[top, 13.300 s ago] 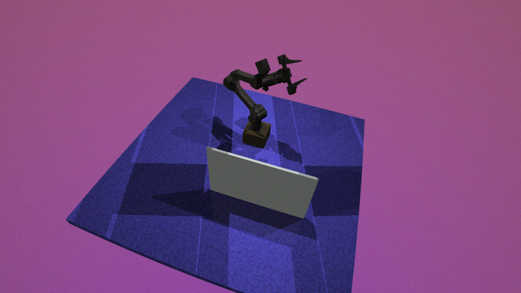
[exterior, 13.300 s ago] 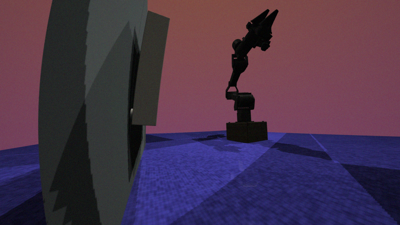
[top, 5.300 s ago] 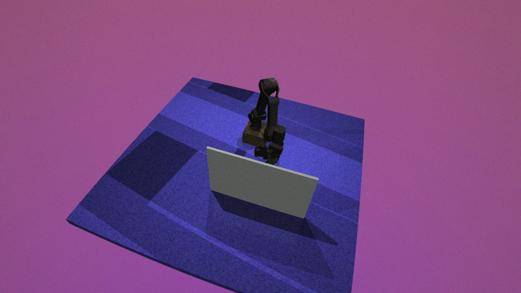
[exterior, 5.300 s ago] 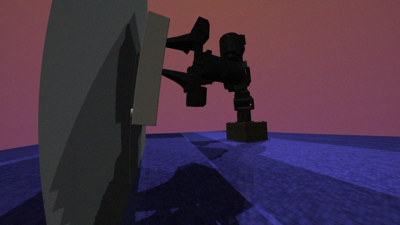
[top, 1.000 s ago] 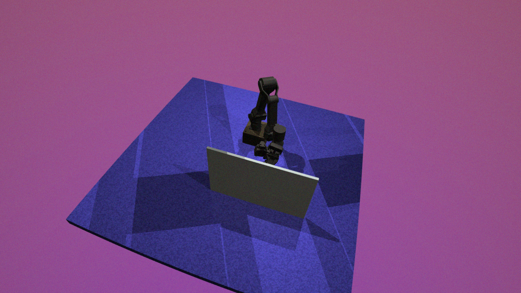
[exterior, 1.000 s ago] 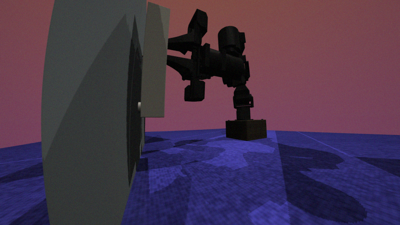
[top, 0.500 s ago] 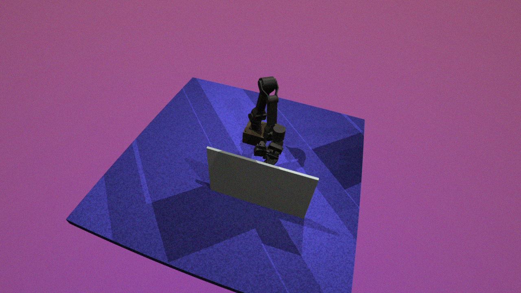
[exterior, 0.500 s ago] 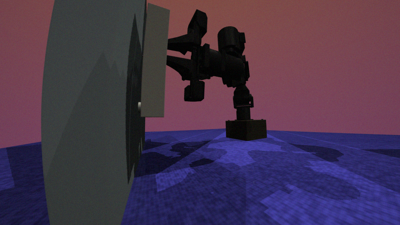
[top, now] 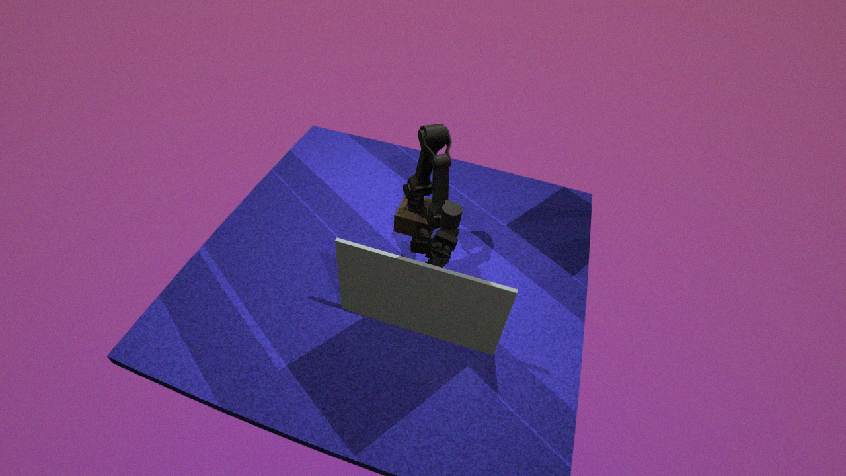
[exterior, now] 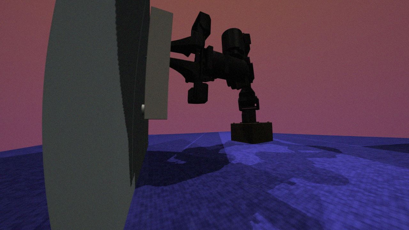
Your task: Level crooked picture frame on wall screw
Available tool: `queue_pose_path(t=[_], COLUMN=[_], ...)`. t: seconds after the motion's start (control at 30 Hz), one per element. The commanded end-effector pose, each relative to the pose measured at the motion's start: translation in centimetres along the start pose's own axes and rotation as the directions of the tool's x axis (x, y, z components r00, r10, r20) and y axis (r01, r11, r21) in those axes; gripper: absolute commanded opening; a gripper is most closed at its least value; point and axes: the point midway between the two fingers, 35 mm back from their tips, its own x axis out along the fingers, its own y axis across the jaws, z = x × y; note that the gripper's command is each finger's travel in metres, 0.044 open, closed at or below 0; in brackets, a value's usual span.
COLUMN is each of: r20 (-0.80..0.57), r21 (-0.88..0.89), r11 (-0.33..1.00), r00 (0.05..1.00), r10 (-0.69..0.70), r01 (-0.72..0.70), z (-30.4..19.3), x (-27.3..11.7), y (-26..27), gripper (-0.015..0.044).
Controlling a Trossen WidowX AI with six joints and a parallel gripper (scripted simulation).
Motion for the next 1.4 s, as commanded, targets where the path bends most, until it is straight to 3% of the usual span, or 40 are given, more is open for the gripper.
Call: queue_pose_path(t=[0.0, 1.37], r20=[-0.003, 0.001], r21=[0.006, 0.007], r11=[1.0, 1.0], r00=[1.0, 1.0], r10=[0.006, 0.002], r01=[-0.006, -0.003], z=[0.03, 0.06], x=[-0.01, 0.0], y=[0.13, -0.67], gripper=[0.0, 0.0])
